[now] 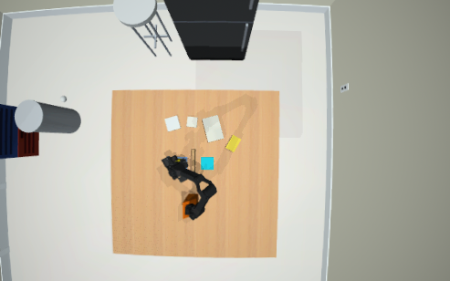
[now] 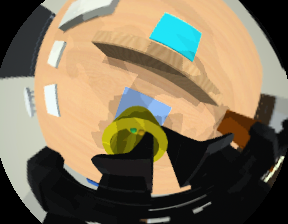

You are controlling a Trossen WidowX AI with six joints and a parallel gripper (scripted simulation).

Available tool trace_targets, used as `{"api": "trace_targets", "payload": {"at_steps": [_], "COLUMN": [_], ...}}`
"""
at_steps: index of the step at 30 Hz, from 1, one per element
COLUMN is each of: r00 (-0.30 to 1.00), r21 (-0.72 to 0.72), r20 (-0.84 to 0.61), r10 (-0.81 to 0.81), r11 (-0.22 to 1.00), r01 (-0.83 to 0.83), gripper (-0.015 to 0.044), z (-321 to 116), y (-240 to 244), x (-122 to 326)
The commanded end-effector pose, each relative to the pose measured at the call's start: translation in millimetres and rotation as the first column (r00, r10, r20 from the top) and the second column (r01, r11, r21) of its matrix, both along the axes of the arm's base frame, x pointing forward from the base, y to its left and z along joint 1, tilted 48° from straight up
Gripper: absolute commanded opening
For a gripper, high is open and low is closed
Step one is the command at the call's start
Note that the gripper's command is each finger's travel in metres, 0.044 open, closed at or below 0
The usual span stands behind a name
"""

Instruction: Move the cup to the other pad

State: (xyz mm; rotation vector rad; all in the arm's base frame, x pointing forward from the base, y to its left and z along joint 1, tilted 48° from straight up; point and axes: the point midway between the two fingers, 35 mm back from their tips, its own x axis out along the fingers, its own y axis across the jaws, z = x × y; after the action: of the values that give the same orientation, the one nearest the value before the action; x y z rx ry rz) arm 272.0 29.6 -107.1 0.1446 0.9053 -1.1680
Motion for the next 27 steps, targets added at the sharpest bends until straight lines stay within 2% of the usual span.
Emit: {"api": "trace_targets", "payload": {"at_steps": [1,5,27], "r00": [1.0,1.0,1.0], "r21": [0.0,0.0,0.0], "r20": [0.001,0.001,-0.005], "r10": [0.0,0.0,0.003], "r11": [1.0,1.0,1.0], "r01": [0.0,0.0,-0.003], "gripper": [0.0027,0.0,0.0], "z": [0,0,49], "y": [0,0,57], "x": [0,0,-5]}}
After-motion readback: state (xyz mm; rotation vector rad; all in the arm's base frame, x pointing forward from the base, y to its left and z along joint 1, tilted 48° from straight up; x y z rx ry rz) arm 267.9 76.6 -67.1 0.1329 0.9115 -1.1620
